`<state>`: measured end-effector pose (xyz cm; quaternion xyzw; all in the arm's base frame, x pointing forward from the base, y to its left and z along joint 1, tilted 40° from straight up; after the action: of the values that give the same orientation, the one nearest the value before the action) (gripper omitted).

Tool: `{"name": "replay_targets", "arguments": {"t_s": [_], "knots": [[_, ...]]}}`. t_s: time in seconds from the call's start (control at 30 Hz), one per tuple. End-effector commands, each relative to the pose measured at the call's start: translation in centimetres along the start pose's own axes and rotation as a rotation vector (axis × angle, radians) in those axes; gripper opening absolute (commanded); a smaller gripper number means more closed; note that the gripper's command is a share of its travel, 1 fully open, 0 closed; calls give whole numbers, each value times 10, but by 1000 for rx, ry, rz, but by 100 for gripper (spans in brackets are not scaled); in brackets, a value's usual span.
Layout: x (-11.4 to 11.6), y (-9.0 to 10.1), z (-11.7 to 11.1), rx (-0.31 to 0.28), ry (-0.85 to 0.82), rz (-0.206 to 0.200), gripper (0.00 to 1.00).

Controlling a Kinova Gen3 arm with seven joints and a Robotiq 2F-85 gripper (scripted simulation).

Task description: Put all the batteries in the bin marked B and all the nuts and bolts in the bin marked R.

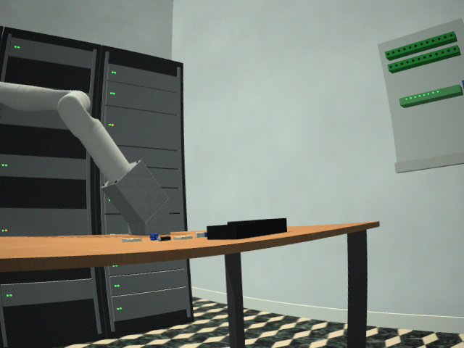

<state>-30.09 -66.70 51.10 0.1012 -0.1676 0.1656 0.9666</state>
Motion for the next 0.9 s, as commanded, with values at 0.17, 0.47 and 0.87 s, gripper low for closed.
{"name": "replay_targets", "arguments": {"t_s": [0.17, 0.47, 0.87], "knots": [[31, -37, -4, -13, 35, 35, 9], [61, -69, -5, -13, 35, 35, 9], [109, -114, -14, -35, 92, 59, 9]]}}
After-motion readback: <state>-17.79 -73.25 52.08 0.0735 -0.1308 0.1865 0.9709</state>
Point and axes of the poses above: the point where the finger pads meet when closed, its own y axis back along the fingers, its own x axis across the jaws, z = x × y, the point moved 7 cm from there along y, back along the fingers, and after that the axes turned 13 degrees about y, right-handed, at the moved point
